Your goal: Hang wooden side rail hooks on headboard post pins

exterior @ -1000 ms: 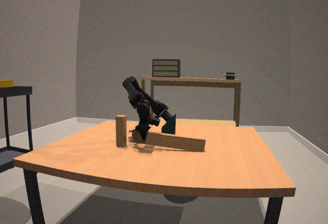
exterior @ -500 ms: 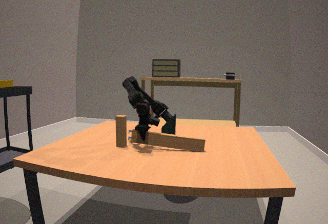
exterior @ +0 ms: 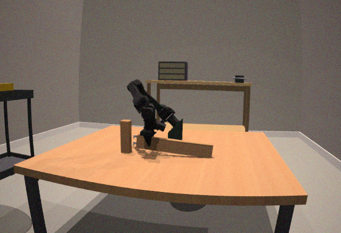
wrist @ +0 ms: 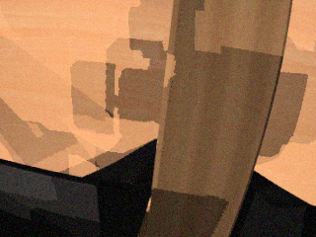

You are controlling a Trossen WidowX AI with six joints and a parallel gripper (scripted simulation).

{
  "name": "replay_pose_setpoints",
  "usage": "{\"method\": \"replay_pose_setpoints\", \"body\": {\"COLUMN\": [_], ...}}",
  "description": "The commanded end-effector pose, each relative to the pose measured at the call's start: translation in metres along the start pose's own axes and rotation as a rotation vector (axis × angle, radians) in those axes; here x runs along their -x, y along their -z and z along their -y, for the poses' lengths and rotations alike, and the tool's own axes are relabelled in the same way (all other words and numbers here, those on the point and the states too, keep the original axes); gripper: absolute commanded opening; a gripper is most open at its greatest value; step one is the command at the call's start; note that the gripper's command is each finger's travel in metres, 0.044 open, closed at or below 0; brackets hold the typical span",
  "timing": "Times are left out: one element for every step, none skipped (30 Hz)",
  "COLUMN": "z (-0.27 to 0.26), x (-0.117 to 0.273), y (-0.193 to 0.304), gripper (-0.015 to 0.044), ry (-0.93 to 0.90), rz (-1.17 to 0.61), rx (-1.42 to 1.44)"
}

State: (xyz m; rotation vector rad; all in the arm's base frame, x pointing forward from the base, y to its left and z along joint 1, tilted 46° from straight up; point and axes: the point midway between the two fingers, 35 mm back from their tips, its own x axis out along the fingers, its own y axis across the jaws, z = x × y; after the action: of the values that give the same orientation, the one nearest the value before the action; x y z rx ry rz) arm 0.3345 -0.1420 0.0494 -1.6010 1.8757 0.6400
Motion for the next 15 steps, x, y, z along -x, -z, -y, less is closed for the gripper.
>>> {"method": "replay_pose_setpoints", "body": {"z": [0.0007, 0.0008, 0.0010, 0.0011, 0.0012, 0.0013, 0.0014, 0.0015, 0.0016, 0.0017, 0.0018, 0.0019, 0.0019, 0.0018, 0.0017], "x": [0.0023, 0.0023, 0.0022, 0.0022, 0.0022, 0.0022, 0.0022, 0.0022, 0.0022, 0.0022, 0.0022, 0.0022, 0.0022, 0.0022, 0.0022], "y": [0.0006, 0.0007, 0.0008, 0.0009, 0.0010, 0.0012, 0.0013, 0.0014, 0.0015, 0.0016, 0.0017, 0.0019, 0.0020, 0.0021, 0.0022], "gripper": [0.0000, 0.0000, 0.0000, 0.0000, 0.0000, 0.0000, 0.0000, 0.0000, 0.0000, 0.0000, 0.0000, 0.0000, 0.0000, 0.0000, 0.0000], "ry": [0.007, 0.007, 0.007, 0.007, 0.007, 0.007, 0.007, 0.007, 0.007, 0.007, 0.007, 0.007, 0.007, 0.007, 0.007], "rz": [0.000, 0.000, 0.000, 0.000, 0.000, 0.000, 0.000, 0.000, 0.000, 0.000, 0.000, 0.000, 0.000, 0.000, 0.000], "rx": [0.004, 0.004, 0.004, 0.004, 0.004, 0.004, 0.004, 0.004, 0.004, 0.004, 0.004, 0.004, 0.004, 0.004, 0.004]}}
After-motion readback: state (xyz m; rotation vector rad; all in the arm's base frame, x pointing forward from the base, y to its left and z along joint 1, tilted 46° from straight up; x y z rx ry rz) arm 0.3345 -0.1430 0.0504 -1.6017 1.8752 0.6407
